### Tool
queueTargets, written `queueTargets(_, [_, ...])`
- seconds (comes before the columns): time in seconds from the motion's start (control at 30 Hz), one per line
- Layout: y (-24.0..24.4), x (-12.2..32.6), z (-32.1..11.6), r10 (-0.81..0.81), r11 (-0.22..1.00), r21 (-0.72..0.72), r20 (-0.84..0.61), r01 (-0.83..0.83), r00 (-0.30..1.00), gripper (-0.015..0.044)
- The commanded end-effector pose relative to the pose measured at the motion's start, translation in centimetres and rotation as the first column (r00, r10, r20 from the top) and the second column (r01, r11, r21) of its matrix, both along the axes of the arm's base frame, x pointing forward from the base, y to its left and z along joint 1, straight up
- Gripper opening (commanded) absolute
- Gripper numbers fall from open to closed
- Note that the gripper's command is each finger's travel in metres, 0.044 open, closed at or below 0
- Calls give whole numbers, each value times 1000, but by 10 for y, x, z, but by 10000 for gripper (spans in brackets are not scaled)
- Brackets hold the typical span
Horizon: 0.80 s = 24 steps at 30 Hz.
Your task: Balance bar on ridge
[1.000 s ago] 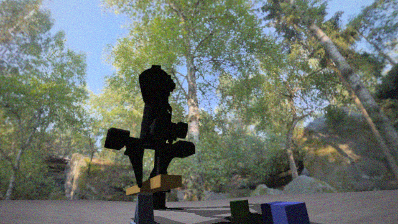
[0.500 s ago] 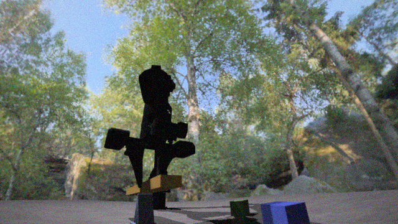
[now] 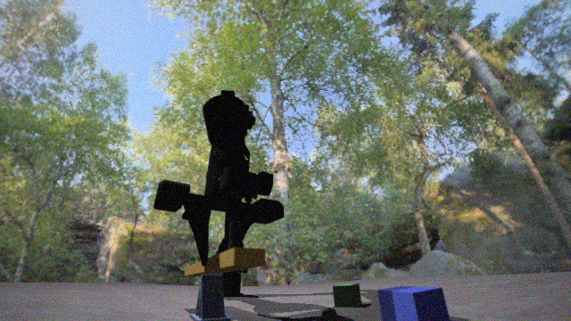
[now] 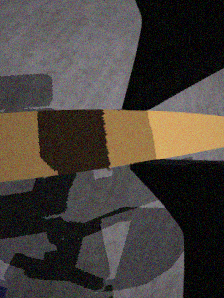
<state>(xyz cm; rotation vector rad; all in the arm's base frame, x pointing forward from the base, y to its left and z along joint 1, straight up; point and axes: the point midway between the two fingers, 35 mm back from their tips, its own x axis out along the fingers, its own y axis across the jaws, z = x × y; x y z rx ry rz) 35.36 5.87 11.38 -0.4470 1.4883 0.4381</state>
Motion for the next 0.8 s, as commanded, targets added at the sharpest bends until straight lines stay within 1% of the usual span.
queueTargets(0.0, [0,0,-2,0,1000,1,-1,0,1000,0])
queueTargets(0.77, [0,0,-4,0,1000,1,-1,0,1000,0])
